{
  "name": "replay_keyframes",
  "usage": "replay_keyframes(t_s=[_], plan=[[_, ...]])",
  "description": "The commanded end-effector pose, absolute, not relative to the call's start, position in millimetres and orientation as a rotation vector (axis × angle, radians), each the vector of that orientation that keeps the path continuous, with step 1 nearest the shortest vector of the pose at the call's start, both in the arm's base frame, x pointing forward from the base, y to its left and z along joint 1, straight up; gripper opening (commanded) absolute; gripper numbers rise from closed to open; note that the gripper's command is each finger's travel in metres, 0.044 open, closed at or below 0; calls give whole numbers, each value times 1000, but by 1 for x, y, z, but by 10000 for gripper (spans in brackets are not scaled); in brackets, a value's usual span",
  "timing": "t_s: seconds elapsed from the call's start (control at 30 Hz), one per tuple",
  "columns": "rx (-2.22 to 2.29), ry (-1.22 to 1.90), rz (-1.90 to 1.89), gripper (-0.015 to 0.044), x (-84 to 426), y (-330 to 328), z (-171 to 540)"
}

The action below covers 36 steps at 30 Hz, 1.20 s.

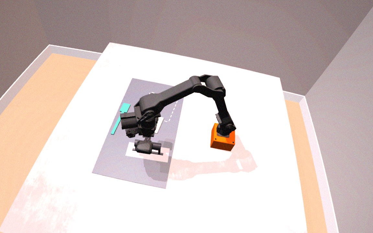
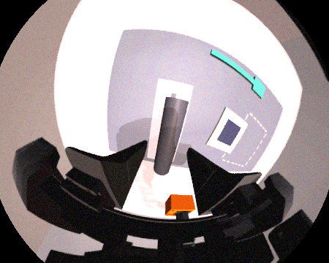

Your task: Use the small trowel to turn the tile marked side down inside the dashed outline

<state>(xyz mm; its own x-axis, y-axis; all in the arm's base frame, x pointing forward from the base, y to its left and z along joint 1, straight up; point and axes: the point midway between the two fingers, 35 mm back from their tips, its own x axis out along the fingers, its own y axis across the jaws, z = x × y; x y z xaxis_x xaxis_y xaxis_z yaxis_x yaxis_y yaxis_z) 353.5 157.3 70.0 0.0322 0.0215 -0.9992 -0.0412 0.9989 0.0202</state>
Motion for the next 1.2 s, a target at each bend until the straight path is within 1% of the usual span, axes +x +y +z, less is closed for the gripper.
replay_keyframes(t_s=[0.0,0.5,0.67,0.73,1.17], plan=[[-16,1534,42,270,354,157,64],[-16,1535,42,270,354,157,42],[-16,1535,42,139,354,157,42],[-16,1535,42,130,354,157,42],[-16,1535,42,130,354,157,42]])
